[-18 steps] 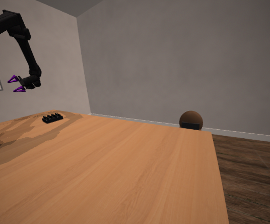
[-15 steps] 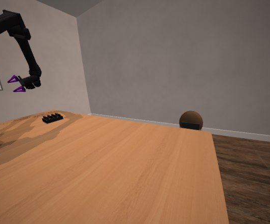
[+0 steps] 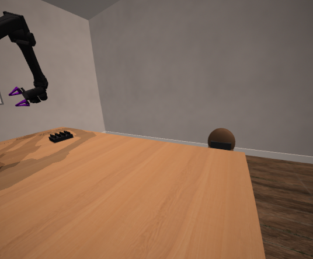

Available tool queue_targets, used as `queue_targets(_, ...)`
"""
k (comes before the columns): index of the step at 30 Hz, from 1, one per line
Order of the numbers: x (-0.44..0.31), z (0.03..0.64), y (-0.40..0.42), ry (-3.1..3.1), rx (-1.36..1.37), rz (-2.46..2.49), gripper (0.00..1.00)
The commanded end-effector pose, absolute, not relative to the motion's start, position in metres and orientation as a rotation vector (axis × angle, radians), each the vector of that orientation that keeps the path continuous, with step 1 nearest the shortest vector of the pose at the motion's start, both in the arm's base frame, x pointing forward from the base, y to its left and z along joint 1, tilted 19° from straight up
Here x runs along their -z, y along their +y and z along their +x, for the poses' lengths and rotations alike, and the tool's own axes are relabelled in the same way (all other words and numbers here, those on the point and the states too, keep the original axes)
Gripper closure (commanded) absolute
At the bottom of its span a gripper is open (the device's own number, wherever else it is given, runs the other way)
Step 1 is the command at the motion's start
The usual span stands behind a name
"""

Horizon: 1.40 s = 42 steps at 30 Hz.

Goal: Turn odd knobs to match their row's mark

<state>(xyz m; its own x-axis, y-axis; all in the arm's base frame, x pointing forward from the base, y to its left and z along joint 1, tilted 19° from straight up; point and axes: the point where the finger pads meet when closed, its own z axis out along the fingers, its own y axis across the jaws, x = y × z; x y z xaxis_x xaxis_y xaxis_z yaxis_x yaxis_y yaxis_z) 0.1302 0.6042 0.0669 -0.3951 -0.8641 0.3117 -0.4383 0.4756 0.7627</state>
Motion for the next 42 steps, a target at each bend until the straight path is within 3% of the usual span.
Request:
queue_targets(1,-0.111,0.13,0.622,-2.023,0.848,1.172,0.0)
queue_targets(24,0.03,0.284,0.473,-2.745,0.547,0.905,0.0)
queue_targets(42,0.077,0.357,0.328,-3.306,0.303,0.405,0.0)
